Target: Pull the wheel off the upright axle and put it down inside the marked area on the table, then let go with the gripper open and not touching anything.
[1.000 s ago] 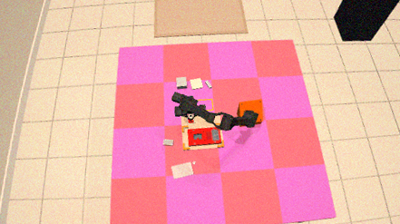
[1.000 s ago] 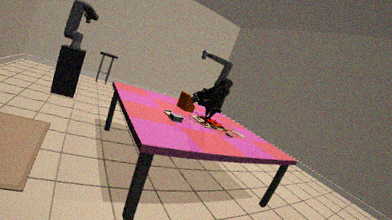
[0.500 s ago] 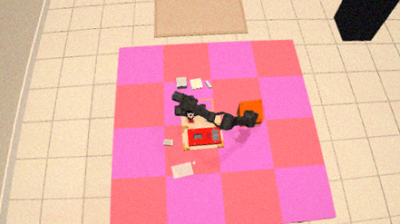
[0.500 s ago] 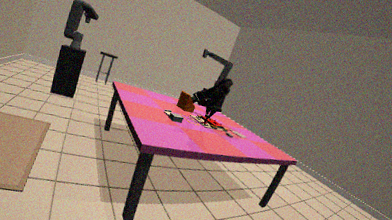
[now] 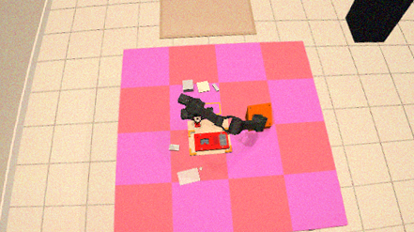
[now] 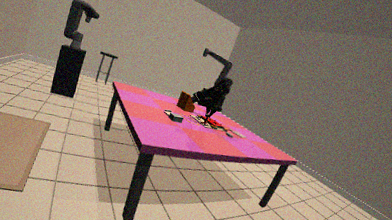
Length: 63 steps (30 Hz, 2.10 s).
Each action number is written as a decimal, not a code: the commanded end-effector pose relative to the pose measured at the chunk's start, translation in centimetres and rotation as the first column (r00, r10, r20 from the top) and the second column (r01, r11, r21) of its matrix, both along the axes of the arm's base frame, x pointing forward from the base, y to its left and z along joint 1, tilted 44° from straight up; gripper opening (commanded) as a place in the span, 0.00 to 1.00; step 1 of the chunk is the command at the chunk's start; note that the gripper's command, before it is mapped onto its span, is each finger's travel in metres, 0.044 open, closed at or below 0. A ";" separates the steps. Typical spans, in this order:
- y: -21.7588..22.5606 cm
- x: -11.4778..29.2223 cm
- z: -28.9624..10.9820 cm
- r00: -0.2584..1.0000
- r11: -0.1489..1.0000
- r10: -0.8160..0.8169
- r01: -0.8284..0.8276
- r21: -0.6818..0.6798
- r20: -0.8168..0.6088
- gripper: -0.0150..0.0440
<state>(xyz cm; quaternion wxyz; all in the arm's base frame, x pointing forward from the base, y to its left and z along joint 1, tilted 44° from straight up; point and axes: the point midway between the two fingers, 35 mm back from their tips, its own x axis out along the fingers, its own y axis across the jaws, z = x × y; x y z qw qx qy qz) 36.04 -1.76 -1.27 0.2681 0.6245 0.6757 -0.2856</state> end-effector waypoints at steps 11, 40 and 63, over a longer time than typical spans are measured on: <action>-2.1 -0.2 1.7 1.000 1.000 -0.004 0.004 -0.002 0.001 0.25; -10.6 -5.2 -4.8 1.000 1.000 0.000 0.000 -0.014 0.011 0.25; -4.1 -5.7 -11.6 1.000 1.000 0.000 0.000 -0.011 0.012 0.25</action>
